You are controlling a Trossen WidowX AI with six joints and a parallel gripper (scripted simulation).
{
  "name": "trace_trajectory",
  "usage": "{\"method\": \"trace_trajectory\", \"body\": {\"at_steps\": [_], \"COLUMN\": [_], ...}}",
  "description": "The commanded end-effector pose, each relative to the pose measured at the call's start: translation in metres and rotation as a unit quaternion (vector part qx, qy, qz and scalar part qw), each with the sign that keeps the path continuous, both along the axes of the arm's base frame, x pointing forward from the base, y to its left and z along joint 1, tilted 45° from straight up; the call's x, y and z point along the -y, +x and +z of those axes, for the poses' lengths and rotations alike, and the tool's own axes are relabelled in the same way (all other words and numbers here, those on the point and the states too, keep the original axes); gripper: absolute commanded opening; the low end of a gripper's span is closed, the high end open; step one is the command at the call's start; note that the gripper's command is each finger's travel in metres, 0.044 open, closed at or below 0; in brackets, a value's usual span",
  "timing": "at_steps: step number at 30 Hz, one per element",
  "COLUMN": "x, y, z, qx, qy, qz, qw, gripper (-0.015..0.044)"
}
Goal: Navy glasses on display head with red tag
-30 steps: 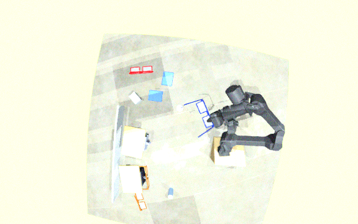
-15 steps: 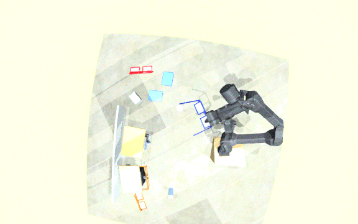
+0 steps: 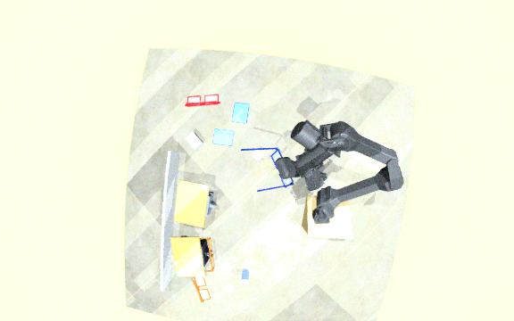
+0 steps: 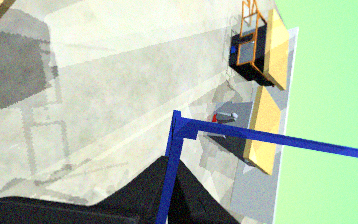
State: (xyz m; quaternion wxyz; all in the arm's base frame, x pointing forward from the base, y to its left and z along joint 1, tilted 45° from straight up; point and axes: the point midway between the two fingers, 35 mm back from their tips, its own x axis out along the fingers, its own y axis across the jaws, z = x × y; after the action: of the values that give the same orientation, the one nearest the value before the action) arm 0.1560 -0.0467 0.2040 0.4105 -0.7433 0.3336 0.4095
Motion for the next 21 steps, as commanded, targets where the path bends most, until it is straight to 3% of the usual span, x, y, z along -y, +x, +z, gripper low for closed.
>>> {"method": "trace_trajectory", "body": {"at_steps": [1,21], "x": [0.000,-0.012], "y": [0.009,0.053], "z": [-0.003,-0.040], "qx": [-0.016,-0.119], "qy": [0.008,0.015], "qz": [-0.021,-0.134], "qw": [1.000,0.984], "gripper": [0.0000,0.0000]}}
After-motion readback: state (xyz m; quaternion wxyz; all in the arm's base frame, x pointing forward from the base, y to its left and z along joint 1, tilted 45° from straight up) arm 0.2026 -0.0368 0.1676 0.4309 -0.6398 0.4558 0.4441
